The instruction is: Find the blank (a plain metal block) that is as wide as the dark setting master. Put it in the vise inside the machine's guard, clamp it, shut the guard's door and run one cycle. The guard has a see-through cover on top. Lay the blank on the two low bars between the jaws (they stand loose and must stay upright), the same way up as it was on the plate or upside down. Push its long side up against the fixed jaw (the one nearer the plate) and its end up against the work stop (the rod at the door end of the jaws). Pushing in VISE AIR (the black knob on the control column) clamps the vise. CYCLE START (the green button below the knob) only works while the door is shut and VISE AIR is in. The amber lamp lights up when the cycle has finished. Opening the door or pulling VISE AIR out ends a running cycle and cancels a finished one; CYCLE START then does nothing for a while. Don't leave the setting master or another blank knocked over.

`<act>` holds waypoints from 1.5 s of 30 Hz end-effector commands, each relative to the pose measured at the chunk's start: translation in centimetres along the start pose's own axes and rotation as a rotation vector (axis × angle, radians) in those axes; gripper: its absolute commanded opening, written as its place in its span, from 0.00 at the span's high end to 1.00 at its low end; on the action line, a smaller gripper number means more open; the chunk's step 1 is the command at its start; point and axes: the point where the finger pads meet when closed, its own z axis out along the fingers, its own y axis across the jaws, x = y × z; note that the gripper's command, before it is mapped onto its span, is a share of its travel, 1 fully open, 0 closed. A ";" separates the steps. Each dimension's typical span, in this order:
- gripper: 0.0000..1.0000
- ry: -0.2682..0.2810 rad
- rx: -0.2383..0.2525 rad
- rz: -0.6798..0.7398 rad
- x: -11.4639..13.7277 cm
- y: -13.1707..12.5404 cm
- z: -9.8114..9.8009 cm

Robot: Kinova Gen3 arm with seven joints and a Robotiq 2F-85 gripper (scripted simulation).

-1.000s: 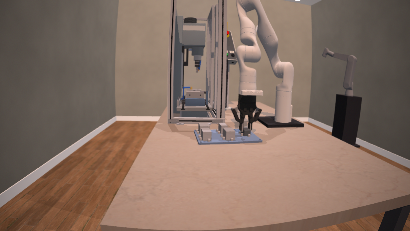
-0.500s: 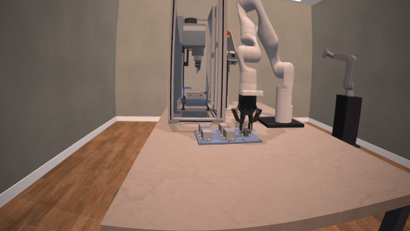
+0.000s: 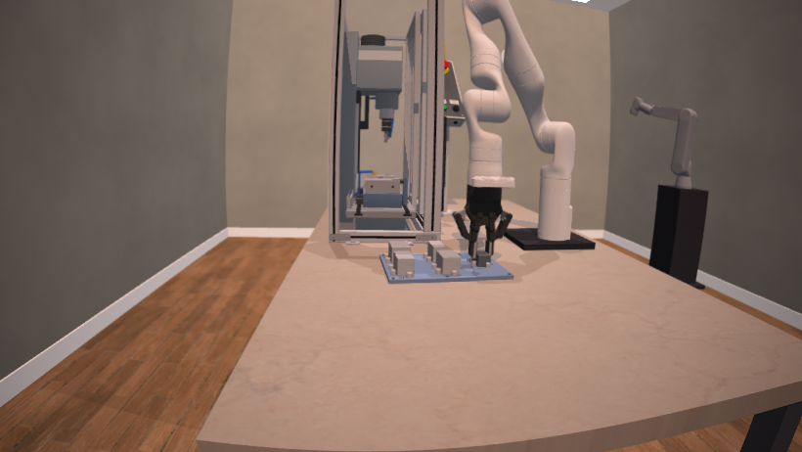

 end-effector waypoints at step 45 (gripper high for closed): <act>0.00 0.001 -0.001 0.000 0.0 0.0 0.0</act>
